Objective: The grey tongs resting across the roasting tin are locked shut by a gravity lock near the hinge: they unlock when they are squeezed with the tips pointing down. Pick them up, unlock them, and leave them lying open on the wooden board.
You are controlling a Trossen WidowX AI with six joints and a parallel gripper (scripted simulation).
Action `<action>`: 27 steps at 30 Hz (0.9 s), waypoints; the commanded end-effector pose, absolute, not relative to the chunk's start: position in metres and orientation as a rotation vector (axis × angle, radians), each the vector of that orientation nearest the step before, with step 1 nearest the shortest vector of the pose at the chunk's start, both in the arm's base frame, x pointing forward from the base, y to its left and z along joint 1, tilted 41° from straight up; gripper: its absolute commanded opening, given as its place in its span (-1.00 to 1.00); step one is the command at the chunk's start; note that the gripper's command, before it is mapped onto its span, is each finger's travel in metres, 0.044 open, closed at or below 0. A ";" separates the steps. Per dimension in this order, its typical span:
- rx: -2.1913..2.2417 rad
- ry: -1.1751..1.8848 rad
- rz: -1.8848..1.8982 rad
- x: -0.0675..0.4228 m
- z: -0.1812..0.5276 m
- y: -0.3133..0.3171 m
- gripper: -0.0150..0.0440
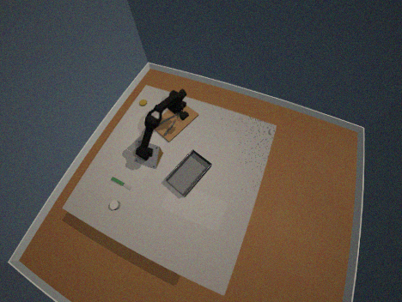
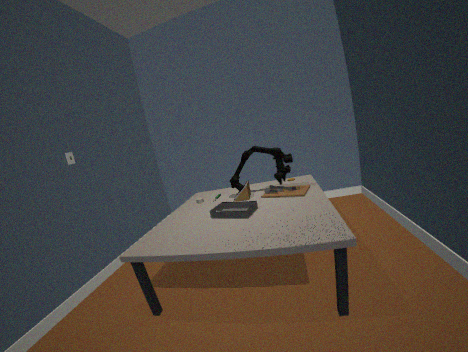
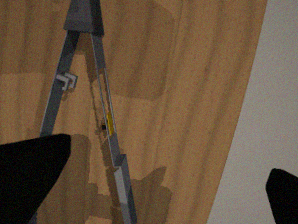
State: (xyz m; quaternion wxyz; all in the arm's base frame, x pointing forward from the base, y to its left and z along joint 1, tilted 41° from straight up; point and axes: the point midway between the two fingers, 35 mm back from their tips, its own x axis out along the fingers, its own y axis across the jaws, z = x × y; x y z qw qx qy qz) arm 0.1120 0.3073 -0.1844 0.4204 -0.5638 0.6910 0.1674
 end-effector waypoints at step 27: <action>-1.427 1.690 0.459 0.188 -0.077 0.334 1.00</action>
